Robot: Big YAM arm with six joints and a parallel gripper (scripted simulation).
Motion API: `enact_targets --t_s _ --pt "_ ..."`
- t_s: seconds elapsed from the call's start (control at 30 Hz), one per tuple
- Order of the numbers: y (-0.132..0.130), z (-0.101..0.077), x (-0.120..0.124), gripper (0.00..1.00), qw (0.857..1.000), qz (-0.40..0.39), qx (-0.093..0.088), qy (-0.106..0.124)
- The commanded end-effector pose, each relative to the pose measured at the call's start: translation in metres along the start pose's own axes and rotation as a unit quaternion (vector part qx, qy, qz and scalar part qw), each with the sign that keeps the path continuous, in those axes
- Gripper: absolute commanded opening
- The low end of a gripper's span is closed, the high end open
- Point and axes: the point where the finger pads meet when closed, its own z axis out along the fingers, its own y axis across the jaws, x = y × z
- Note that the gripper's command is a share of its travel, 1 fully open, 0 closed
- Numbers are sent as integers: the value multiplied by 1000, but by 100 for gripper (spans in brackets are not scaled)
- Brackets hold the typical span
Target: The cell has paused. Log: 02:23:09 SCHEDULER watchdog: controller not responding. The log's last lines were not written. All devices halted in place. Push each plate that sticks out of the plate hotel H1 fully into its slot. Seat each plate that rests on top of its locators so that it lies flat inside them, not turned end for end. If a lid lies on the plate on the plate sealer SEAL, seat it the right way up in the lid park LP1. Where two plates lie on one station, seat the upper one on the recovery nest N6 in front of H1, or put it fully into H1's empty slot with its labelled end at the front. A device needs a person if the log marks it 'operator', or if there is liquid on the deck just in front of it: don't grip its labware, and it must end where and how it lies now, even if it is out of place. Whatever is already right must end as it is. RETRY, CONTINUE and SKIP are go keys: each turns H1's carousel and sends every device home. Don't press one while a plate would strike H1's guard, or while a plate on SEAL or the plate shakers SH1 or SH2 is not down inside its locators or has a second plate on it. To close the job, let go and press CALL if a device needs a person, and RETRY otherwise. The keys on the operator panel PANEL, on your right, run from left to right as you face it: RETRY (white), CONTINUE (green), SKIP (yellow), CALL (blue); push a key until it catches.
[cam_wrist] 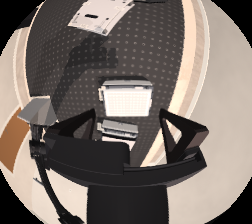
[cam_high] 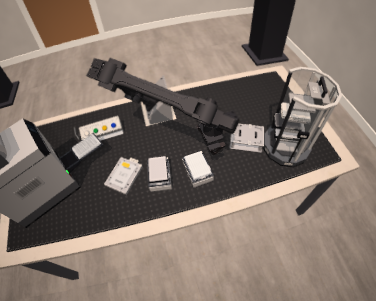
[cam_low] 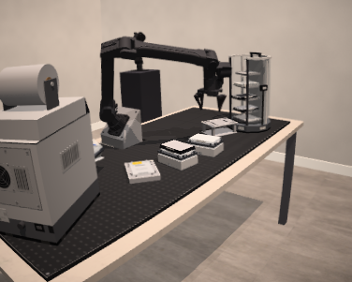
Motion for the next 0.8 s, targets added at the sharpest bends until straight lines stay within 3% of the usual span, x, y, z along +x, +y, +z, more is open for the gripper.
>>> enact_targets --t_s 0.0,0.07,0.37,0.53,0.77 --pt "-16 -31 0 100 1000 18 19 -13" --pt "-15 -43 0 100 999 17 25 -15" --pt "-13 -66 -1 100 999 16 24 -15" --pt "-14 -64 -1 100 1000 16 15 -11" --pt "-11 -91 -2 100 1000 15 22 -15"
